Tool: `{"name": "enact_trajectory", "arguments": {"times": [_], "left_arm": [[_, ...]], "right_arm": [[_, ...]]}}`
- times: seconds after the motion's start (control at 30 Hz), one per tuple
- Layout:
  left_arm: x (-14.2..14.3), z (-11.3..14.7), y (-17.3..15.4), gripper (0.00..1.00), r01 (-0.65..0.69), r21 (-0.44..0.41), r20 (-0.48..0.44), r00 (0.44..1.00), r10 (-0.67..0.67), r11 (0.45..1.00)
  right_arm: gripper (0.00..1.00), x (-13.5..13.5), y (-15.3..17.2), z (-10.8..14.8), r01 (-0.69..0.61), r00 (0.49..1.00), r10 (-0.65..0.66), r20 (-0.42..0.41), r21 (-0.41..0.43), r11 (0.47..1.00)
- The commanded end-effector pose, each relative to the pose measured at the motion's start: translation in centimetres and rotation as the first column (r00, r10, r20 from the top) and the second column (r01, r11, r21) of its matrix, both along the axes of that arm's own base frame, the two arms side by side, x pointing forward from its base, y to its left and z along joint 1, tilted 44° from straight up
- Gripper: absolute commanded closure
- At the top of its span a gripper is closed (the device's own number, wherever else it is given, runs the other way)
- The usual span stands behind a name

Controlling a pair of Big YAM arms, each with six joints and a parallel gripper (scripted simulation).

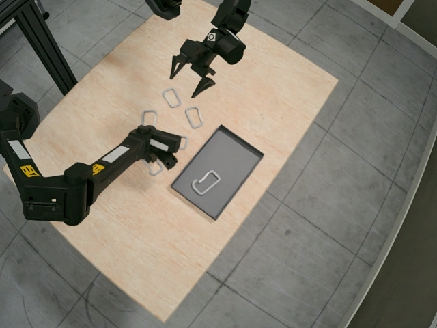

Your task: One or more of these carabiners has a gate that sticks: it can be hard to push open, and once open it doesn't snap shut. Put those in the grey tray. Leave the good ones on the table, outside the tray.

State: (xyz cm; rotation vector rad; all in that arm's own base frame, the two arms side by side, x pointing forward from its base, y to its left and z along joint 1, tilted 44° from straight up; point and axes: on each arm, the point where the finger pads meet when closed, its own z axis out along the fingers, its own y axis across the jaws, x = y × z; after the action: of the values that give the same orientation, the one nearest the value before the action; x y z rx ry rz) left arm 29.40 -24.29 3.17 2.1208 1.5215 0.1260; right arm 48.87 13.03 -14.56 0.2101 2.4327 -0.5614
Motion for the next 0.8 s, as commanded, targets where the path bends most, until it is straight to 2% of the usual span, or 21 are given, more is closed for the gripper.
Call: {"name": "enact_trajectory", "arguments": {"times": [0.0, 0.13, 0.2, 0.77], "left_arm": [[0.5, 0.6, -0.5, 0.00, 0.011, -0.004, 0.011, 1.000, -0.011, 1.000], [0.5, 0.6, -0.5, 0.00, 0.011, -0.004, 0.011, 1.000, -0.011, 1.000], [0.5, 0.6, -0.5, 0.00, 0.011, -0.004, 0.011, 1.000, -0.011, 1.000], [0.5, 0.6, -0.5, 0.00, 0.011, -0.004, 0.011, 1.000, -0.011, 1.000]], "right_arm": [[0.70, 0.2, -1.0, 0.1, 0.063, 0.998, -0.064, 0.005, 0.015, 0.998], [0.70, -0.5, -0.4, -0.1, 0.036, 0.999, -0.036, -0.009, 0.003, 0.999], [0.70, -0.3, -1.5, -1.0, 0.055, 0.998, -0.055, -0.005, 0.006, 0.998], [0.70, 0.8, -2.5, -2.5, 0.047, 0.999, -0.047, -0.008, 0.002, 0.999]]}}
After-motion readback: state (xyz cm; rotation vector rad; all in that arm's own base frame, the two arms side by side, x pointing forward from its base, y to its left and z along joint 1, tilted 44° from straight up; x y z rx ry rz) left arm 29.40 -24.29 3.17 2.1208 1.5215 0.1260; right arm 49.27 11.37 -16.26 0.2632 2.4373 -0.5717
